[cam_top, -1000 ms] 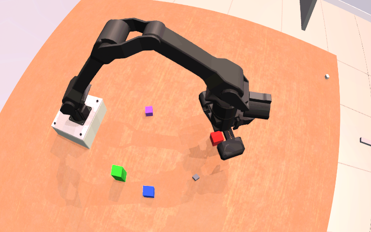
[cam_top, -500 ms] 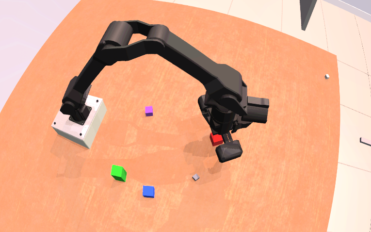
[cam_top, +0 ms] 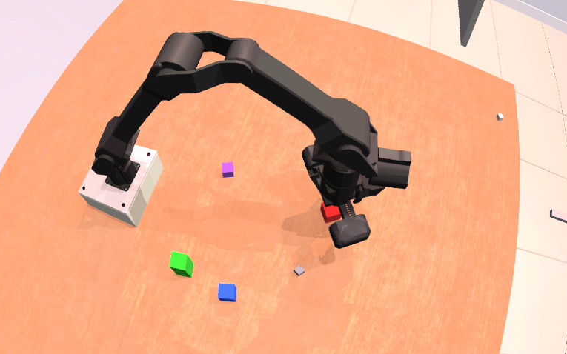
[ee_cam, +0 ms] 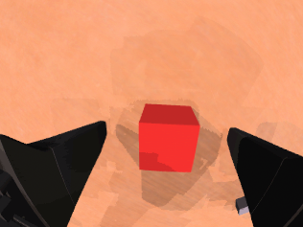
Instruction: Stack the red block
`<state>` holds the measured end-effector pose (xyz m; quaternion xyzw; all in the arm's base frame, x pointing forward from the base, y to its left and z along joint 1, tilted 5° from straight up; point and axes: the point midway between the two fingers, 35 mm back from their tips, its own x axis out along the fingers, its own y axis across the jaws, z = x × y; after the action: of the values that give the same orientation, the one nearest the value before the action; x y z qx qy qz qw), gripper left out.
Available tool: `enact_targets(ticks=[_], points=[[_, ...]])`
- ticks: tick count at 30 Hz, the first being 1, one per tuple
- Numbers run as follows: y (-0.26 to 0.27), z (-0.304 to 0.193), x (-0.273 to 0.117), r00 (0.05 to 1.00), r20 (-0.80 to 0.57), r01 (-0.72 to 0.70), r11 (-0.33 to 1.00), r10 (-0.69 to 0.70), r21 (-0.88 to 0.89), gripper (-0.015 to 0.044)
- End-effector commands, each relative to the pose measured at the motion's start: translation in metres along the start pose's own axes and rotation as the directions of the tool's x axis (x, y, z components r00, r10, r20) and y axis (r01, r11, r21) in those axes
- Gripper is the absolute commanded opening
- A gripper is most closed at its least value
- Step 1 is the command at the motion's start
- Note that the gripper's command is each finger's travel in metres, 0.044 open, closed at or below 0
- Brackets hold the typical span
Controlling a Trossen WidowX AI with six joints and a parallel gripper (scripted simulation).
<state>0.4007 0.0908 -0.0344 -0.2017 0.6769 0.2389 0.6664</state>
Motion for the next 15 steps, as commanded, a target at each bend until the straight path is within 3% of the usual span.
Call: enact_targets(ticks=[1, 9, 15], points=[[0.0009, 0.0003, -0.0001, 1.0, 0.001, -0.006, 1.0, 0.006, 0.004, 0.0335], [0.0009, 0.0003, -0.0001, 1.0, 0.001, -0.006, 1.0, 0.006, 0.004, 0.0125], [0.0009, 0.0003, -0.0001, 1.0, 0.001, -0.006, 1.0, 0.006, 0.004, 0.0085]])
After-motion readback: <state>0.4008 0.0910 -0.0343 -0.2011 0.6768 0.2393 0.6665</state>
